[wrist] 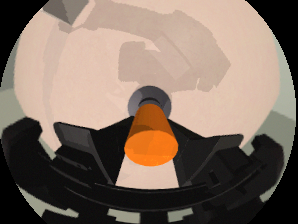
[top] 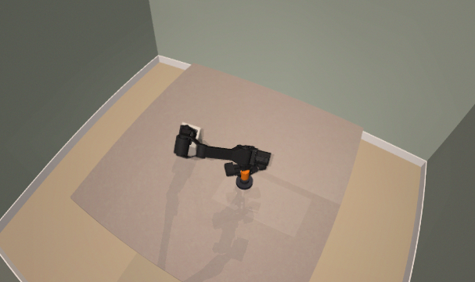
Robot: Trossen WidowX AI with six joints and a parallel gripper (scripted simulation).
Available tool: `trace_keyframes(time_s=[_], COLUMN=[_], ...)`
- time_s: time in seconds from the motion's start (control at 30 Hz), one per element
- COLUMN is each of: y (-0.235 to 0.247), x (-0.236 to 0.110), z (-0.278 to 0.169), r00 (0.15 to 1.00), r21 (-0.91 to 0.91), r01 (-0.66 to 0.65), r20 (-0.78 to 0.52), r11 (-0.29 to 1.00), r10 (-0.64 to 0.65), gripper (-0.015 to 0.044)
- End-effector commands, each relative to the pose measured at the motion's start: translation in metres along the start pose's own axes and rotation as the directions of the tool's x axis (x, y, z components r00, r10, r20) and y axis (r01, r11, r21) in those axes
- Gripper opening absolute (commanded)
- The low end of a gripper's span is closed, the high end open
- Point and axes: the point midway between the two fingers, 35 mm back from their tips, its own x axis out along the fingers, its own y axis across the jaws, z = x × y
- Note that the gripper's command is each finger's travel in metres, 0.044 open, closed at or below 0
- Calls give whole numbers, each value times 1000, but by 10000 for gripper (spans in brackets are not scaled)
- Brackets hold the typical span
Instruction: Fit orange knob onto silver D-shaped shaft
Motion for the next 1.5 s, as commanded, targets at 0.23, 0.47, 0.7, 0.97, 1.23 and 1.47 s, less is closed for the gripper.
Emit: trace_keyframes(time_s=[0.23,0.47,0.7,0.97,1.23,1.47], y=[-1,0,0,0,-1,0], x=[4,9,14,13,14,14], z=[-1,-2,-3,-3,-4,0], r00=[1000,1000,1000,1000,1000,1000], r21=[-43,-11,38,40,-24,-3], r01=[0,0,0,0,0,0], r20=[-4,-4,-5,-5,-5,4], r11=[999,1000,999,999,1000,1000], r10=[0,0,0,0,0,0], gripper=[0,0,0,0,0,0])
